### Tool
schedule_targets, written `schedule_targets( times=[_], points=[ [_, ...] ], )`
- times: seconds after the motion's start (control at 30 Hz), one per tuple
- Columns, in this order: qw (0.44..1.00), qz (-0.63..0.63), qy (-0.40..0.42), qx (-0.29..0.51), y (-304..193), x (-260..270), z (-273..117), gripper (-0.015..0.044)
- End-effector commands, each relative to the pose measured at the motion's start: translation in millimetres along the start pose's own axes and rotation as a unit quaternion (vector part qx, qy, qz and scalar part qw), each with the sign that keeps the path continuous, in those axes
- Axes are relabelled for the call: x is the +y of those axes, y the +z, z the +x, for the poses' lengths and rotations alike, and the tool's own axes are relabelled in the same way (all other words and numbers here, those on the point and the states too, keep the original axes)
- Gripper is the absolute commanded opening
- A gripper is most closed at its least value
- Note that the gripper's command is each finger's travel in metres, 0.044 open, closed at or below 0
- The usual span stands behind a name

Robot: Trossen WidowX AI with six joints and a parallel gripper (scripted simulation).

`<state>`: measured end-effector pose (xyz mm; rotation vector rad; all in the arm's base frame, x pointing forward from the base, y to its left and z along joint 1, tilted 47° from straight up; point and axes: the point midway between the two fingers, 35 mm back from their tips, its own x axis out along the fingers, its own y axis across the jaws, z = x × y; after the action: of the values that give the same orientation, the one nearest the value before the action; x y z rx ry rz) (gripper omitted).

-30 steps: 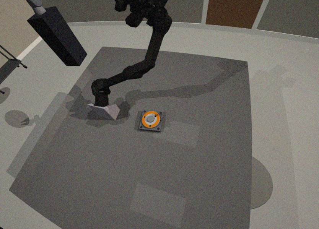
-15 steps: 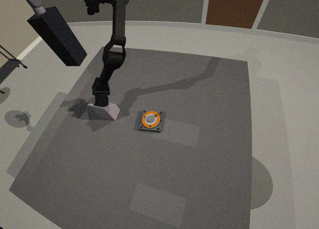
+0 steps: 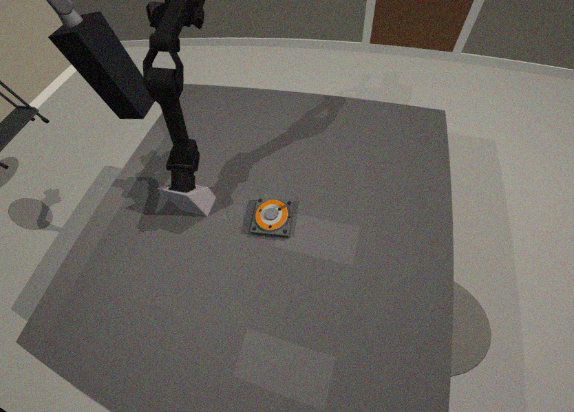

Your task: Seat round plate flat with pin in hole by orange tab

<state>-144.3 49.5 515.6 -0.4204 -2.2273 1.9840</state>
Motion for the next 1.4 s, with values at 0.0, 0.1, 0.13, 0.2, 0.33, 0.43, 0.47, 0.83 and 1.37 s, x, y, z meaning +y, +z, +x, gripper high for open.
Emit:
schedule_targets(
  times=[0.0,0.1,0.13,0.2,0.33,0.43,0.47,0.83,1.37],
  points=[
    [0.997,0.049,0.019,0.055,-40.9,14.0,8.7,0.0000],
    [0.985,0.106,0.036,0.129,-90.3,33.2,8.9,0.0000],
    [0.977,0.142,0.041,0.153,-108.5,42.4,6.6,0.0000],
    [0.954,0.214,0.046,0.203,-143.7,62.4,-2.3,0.0000],
    [0.914,0.305,0.044,0.264,-185.1,90.9,-22.0,0.0000],
    [0.848,0.411,0.027,0.335,-227.0,128.4,-56.6,0.0000],
    [0.822,0.444,0.018,0.357,-238.6,141.5,-70.4,0.0000],
    [0.568,0.651,-0.100,0.493,-277.9,244.4,-200.9,0.0000],
    [0.037,0.782,-0.386,0.489,-162.3,413.3,-379.5,0.0000]
  ],
)
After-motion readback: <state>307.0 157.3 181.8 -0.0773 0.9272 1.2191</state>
